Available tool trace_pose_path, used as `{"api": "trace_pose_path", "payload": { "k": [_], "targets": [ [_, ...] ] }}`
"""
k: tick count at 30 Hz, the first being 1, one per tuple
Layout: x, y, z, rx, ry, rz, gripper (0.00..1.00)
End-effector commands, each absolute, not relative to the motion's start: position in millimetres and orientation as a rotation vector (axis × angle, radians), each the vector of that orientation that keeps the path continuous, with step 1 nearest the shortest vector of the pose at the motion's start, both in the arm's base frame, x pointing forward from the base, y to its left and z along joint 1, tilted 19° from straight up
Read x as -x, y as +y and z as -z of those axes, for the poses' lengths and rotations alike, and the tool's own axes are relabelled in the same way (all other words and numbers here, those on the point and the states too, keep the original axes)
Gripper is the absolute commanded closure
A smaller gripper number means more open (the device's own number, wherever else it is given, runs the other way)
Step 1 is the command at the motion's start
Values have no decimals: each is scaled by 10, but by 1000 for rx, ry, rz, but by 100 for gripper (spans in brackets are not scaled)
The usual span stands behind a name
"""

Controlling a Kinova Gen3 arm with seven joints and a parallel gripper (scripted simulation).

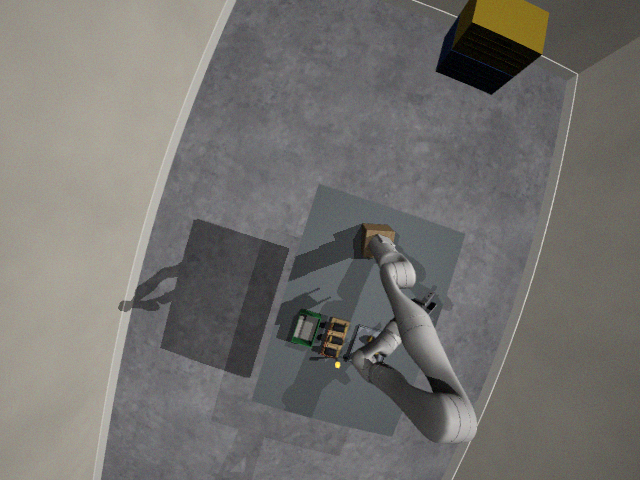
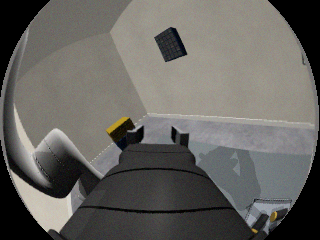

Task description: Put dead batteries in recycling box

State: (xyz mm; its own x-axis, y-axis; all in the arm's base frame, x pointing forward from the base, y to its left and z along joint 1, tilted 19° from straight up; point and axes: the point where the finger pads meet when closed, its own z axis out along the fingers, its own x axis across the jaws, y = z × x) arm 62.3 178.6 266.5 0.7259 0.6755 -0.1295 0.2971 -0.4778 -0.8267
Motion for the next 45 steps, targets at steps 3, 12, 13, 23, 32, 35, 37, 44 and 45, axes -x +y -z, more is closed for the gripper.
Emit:
{"api": "trace_pose_path", "payload": {
  "k": [3, 12, 13, 23, 32, 35, 37, 44, 45],
  "targets": [
    [-622, 1786, -2668, 2080, -736, -566, 0],
    [-622, 1786, -2668, 2080, -736, -566, 0],
    [-622, 1786, -2668, 2080, -736, -566, 0],
    [-624, 1783, -2665, 2079, -740, -564, 0],
    [-656, 1747, -2622, 2075, -795, -531, 0],
    [-662, 1739, -2613, 2074, -806, -524, 0],
    [-679, 1721, -2592, 2072, -833, -509, 0],
    [-767, 1626, -2487, 2055, -970, -429, 0],
    [-785, 1609, -2467, 2051, -996, -415, 0]
  ]
}}
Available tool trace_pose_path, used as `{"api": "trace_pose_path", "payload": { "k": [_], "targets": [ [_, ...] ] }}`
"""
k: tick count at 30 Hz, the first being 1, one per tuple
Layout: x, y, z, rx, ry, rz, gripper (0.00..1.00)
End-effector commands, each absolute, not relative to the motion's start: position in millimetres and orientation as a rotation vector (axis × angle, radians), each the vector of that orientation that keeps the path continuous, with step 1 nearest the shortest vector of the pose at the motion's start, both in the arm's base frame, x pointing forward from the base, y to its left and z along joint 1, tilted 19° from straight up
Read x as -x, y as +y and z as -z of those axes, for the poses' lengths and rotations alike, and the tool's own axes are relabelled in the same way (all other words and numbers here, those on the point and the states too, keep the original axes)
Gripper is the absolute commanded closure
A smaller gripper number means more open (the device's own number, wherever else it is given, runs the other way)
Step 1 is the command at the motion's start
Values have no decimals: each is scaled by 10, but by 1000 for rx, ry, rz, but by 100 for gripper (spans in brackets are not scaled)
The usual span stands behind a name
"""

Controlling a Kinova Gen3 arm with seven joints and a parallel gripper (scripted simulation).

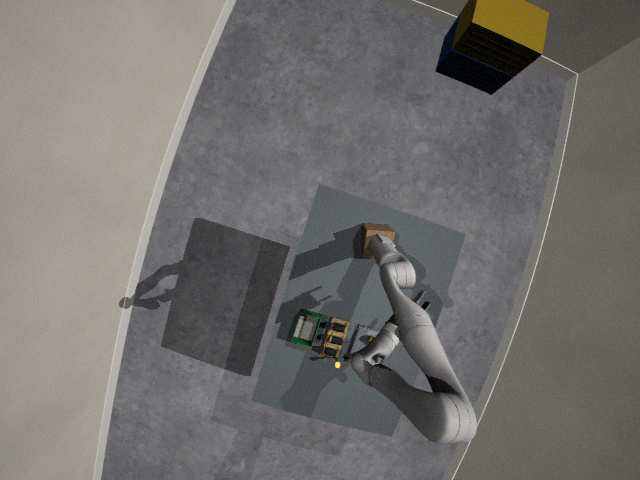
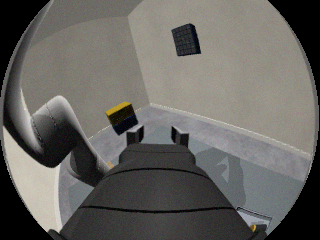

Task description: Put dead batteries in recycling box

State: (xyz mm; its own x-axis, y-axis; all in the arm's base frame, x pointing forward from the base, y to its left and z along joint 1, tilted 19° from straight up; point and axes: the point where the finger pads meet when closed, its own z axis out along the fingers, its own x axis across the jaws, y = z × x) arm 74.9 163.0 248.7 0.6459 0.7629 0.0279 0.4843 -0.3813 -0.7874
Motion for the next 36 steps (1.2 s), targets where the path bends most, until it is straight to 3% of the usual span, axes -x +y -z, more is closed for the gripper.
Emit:
{"api": "trace_pose_path", "payload": {
  "k": [1, 23, 36],
  "targets": [
    [-803, 1590, -2448, 2047, -1023, -400, 0],
    [-1429, 1084, -1990, 1836, -1723, -46, 0],
    [-2260, 596, -1742, 1451, -2370, 197, 0]
  ]
}}
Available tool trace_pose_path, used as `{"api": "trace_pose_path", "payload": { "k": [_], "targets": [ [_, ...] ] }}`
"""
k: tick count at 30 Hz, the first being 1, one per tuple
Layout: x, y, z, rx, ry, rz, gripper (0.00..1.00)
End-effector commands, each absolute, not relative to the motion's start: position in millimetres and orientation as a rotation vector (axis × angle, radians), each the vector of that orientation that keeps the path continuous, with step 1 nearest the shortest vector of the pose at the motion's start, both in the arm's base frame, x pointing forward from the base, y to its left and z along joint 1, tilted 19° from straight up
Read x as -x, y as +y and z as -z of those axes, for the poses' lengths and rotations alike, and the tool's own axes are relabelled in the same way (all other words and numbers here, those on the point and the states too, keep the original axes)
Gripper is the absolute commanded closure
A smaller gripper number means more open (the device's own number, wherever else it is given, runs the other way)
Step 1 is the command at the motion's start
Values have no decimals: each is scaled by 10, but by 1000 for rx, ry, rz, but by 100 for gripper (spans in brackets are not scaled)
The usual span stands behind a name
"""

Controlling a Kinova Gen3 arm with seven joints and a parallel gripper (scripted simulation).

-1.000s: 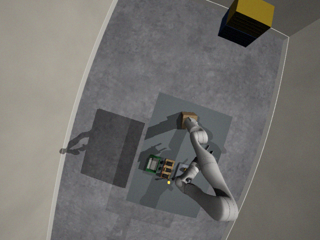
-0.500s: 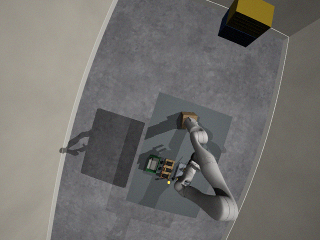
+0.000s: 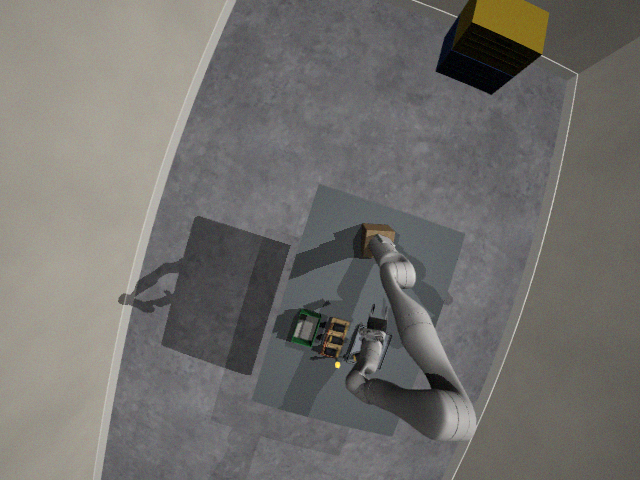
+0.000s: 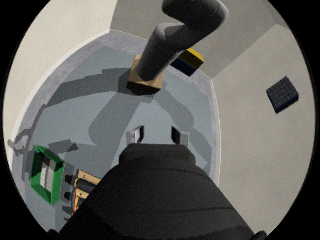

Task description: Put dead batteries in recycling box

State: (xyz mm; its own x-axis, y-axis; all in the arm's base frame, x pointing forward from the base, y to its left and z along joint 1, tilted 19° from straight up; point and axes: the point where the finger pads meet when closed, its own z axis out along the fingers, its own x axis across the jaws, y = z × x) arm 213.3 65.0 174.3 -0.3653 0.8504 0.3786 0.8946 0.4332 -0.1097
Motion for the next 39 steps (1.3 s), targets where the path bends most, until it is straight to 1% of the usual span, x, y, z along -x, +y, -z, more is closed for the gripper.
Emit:
{"api": "trace_pose_path", "payload": {
  "k": [1, 2, 4, 6, 11, 12, 17, 18, 23, 24, 29, 30, 39],
  "targets": [
    [-2334, 559, -1733, 1412, -2419, 210, 0],
    [-2408, 523, -1726, 1373, -2467, 224, 0],
    [-2408, 523, -1726, 1373, -2467, 224, 0],
    [-2559, 451, -1718, 1291, -2562, 247, 0],
    [-2559, 451, -1718, 1291, -2562, 247, 0],
    [-2635, 415, -1716, 1249, -2608, 257, 0],
    [-2635, 415, -1716, 1249, -2608, 257, 0],
    [-2711, 381, -1717, 1206, -2653, 266, 0],
    [-2711, 381, -1717, 1206, -2653, 266, 0],
    [-2786, 347, -1719, 1162, -2697, 274, 0],
    [-2786, 347, -1719, 1162, -2697, 274, 0],
    [-2862, 314, -1723, 1117, -2741, 281, 0],
    [-2937, 282, -1728, 1072, -2783, 287, 0]
  ]
}}
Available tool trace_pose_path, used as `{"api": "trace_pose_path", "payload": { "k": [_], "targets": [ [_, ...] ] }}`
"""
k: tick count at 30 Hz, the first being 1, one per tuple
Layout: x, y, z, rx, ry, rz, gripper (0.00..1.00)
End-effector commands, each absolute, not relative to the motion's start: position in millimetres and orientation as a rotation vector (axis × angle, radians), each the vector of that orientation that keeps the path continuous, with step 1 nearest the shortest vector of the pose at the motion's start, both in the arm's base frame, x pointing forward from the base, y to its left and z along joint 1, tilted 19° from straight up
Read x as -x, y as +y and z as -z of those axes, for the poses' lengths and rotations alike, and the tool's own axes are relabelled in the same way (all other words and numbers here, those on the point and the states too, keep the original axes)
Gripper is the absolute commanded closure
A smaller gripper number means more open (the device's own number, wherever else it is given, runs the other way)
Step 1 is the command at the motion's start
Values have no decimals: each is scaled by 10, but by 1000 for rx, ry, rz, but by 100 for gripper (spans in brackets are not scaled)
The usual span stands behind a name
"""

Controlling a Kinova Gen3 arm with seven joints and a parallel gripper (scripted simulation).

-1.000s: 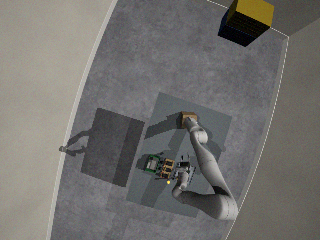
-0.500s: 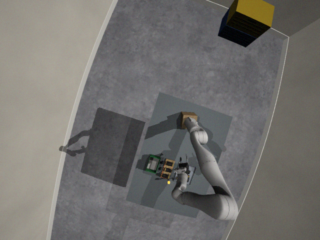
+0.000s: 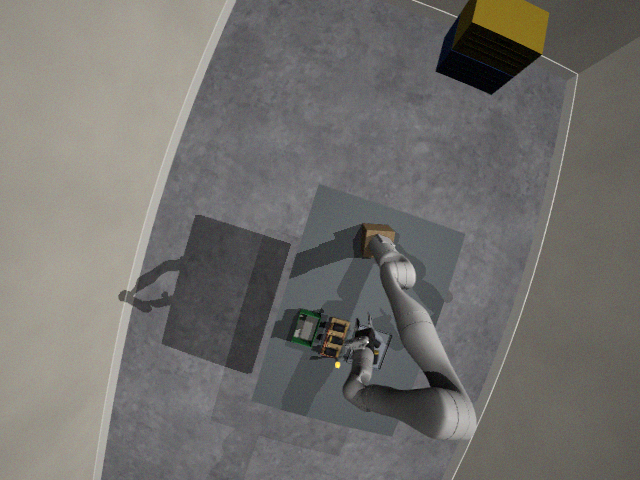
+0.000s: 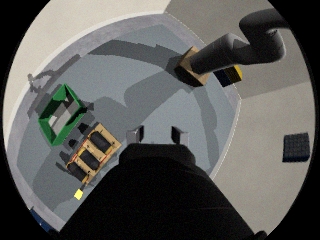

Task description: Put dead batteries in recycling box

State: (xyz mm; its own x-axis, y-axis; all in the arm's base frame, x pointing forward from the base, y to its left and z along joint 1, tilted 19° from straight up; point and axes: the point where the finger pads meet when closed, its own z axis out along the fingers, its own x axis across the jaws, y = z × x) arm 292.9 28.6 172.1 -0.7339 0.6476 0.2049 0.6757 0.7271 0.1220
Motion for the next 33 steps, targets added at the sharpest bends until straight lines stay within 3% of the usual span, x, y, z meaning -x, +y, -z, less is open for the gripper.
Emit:
{"api": "trace_pose_path", "payload": {
  "k": [1, 33],
  "targets": [
    [-2937, 282, -1728, 1072, -2783, 287, 0],
    [-3373, 108, -1794, 796, -3008, 302, 0]
  ]
}}
